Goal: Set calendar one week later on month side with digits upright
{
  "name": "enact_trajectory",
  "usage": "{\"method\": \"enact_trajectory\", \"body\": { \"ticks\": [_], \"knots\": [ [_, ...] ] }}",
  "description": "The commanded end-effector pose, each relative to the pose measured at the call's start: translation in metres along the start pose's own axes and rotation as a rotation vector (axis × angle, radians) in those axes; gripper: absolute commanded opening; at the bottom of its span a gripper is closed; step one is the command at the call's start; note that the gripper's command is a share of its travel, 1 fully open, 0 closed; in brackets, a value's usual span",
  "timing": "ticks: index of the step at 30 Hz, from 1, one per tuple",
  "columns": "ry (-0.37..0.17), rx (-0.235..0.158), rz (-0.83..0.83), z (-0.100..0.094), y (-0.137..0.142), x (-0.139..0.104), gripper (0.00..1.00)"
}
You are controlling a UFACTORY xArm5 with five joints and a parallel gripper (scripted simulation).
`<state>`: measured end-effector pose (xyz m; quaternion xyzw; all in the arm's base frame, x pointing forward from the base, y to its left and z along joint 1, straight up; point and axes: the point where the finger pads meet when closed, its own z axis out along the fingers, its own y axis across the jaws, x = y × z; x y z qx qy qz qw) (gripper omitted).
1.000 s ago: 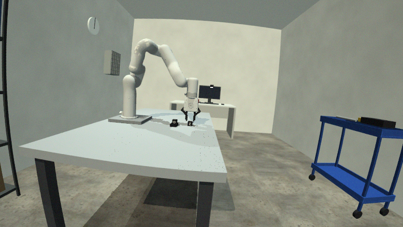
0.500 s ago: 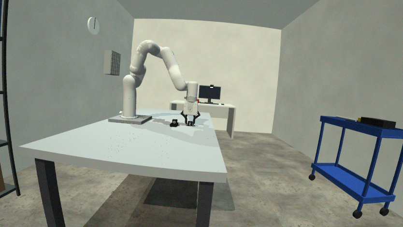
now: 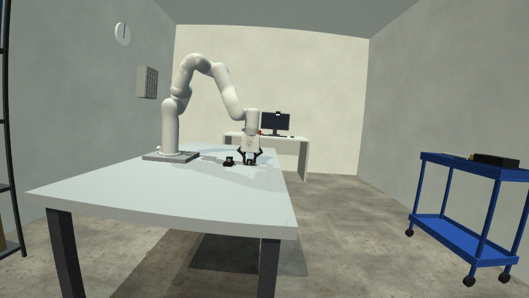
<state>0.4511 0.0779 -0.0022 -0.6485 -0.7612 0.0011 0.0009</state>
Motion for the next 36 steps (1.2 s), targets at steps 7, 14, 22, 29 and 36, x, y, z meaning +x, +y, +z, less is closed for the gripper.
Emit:
{"method": "enact_trajectory", "body": {
  "ticks": [7,14,22,29,36],
  "knots": [
    [0.000,-0.003,0.000,-0.0011,0.0013,0.0000,0.49],
    [0.000,-0.003,0.000,-0.0011,0.0013,0.0000,0.49],
    [0.000,-0.003,0.000,-0.0011,0.0013,0.0000,0.49],
    [0.000,-0.003,0.000,-0.0011,0.0013,0.0000,0.29],
    [0.000,-0.003,0.000,-0.0011,0.0013,0.0000,0.29]
  ]
}}
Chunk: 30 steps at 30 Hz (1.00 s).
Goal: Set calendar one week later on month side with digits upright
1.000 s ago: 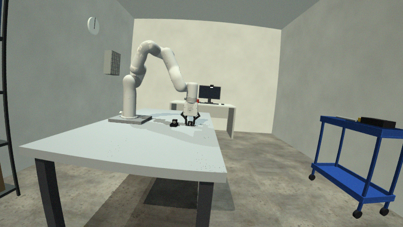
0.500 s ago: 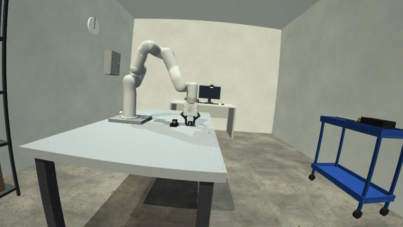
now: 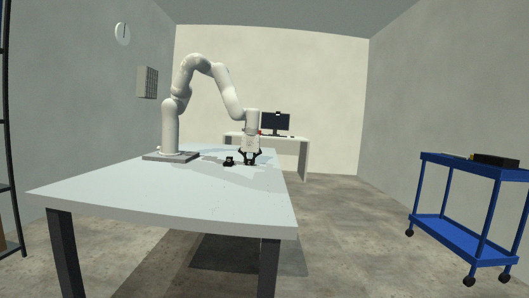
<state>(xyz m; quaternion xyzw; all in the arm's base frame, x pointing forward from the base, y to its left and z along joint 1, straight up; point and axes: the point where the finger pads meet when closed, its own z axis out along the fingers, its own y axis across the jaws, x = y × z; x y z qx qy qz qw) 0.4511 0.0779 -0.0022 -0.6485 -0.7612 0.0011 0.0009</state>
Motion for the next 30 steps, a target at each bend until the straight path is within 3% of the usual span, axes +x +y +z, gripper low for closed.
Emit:
{"method": "enact_trajectory", "body": {
  "ticks": [1,30],
  "knots": [
    [0.000,-0.003,0.000,-0.0012,0.0013,0.0000,0.29],
    [0.000,-0.004,0.000,-0.0047,0.0013,0.0001,0.29]
  ]
}}
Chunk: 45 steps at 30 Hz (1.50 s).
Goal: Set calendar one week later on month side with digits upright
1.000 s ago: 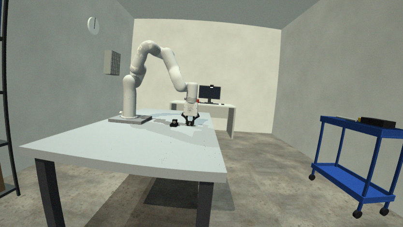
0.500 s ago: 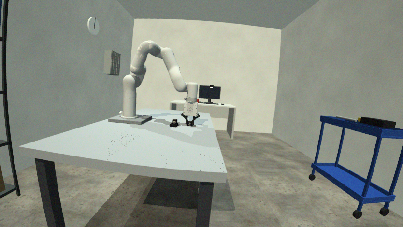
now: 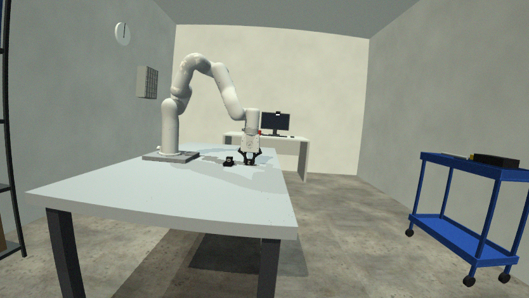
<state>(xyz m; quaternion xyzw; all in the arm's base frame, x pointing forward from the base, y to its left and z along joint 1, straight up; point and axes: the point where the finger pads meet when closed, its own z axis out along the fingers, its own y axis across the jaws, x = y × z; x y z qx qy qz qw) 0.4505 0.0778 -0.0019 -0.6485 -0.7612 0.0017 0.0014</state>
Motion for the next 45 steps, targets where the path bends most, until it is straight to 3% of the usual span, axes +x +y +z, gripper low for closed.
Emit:
{"method": "enact_trajectory", "body": {
  "ticks": [1,10,12,18,31,33,35,37,38,41,45],
  "knots": [
    [0.000,-0.005,0.000,-0.007,0.002,0.000,0.29],
    [0.000,-0.005,0.000,-0.067,0.002,0.000,0.29],
    [0.000,-0.005,0.000,-0.067,0.002,0.000,0.29],
    [0.000,-0.005,0.000,-0.097,0.001,0.001,0.29],
    [0.000,-0.005,-0.002,-0.100,0.000,0.002,0.29],
    [0.000,-0.005,-0.039,-0.102,-0.019,0.017,0.29],
    [0.000,-0.004,-0.113,-0.103,-0.060,0.042,0.29],
    [0.000,-0.004,-0.113,-0.103,-0.060,0.042,0.29],
    [0.000,-0.004,-0.148,-0.102,-0.080,0.052,0.29],
    [0.000,-0.004,-0.185,-0.100,-0.102,0.062,0.29],
    [0.000,-0.004,-0.187,-0.100,-0.103,0.062,0.29]
  ]
}}
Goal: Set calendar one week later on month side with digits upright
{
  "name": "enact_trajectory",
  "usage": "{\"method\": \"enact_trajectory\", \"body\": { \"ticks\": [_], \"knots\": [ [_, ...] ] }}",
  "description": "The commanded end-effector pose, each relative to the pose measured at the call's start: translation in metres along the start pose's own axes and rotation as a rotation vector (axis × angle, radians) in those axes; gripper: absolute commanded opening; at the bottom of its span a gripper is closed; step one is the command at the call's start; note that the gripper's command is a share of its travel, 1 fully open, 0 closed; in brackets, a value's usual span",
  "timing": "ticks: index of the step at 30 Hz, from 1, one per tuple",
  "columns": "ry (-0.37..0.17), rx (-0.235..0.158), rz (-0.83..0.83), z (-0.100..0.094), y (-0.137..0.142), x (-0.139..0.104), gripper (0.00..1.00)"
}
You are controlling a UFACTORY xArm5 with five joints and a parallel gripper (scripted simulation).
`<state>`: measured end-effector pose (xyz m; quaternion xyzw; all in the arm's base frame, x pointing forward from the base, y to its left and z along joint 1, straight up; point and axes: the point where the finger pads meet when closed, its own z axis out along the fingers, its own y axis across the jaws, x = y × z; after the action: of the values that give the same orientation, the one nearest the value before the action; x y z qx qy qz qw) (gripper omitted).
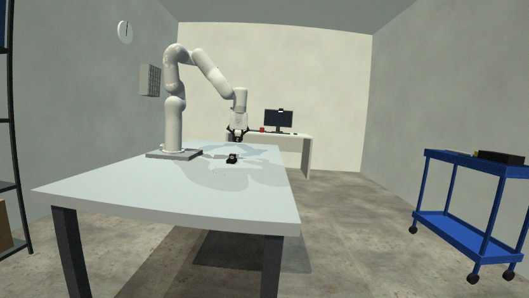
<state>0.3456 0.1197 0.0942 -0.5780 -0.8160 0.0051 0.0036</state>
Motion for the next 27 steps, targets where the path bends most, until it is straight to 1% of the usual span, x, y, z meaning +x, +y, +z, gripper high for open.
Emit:
{"method": "enact_trajectory", "body": {
  "ticks": [1,11,16,18,22,27],
  "knots": [
    [0.000,-0.012,-0.008,-0.004,-0.005,0.005,0.29],
    [0.000,-0.012,-0.008,-0.004,-0.005,0.005,0.29],
    [0.000,-0.012,-0.008,0.003,-0.005,0.005,0.29],
    [0.000,-0.012,-0.008,0.003,-0.005,0.005,0.29],
    [0.000,-0.012,-0.008,0.016,-0.005,0.005,0.29],
    [0.000,-0.012,-0.008,0.039,-0.005,0.005,0.29]
  ]
}}
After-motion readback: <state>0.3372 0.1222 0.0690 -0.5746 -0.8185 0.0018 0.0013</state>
